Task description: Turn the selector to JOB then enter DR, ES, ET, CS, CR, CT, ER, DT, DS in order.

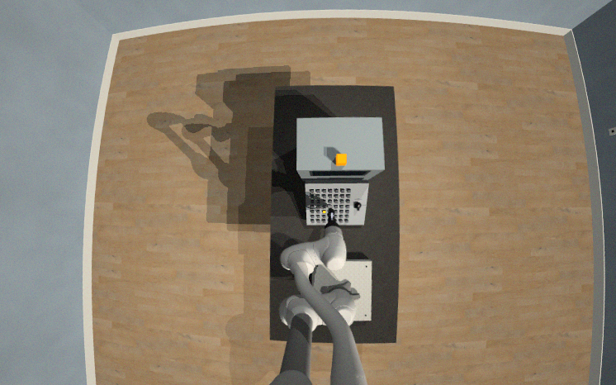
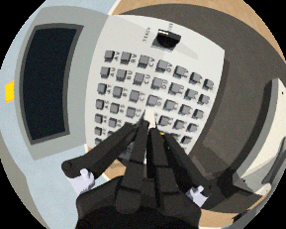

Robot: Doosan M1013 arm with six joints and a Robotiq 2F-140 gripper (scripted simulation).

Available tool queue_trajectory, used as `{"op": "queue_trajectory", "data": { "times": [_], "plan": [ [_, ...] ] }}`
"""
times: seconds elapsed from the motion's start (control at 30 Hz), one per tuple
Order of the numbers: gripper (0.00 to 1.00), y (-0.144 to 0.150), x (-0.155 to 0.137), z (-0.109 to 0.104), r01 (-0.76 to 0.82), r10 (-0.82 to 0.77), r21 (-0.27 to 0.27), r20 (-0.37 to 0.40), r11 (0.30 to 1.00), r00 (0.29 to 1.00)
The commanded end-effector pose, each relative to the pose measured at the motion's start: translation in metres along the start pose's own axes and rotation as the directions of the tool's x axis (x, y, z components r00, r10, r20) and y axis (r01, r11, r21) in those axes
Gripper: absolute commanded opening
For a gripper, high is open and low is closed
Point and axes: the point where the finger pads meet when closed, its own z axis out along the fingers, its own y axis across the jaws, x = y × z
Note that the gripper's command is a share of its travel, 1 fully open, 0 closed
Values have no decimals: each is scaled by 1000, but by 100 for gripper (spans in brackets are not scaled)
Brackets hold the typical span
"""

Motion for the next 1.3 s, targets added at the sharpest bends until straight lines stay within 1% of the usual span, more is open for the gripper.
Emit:
{"op": "queue_trajectory", "data": {
  "times": [0.0, 0.83, 1.1, 1.27],
  "plan": [
    [0, 0, 0, 0, 0, 0, 0, 0, 1000, 1000],
    [0, 0, 0, -1, 0, 0, 0, 0, 1000, 1000],
    [0, 0, 0, -6, 0, 0, 0, 0, 1000, 1000],
    [0, 0, 0, -14, 0, 0, 0, 0, 1000, 1000]
  ]
}}
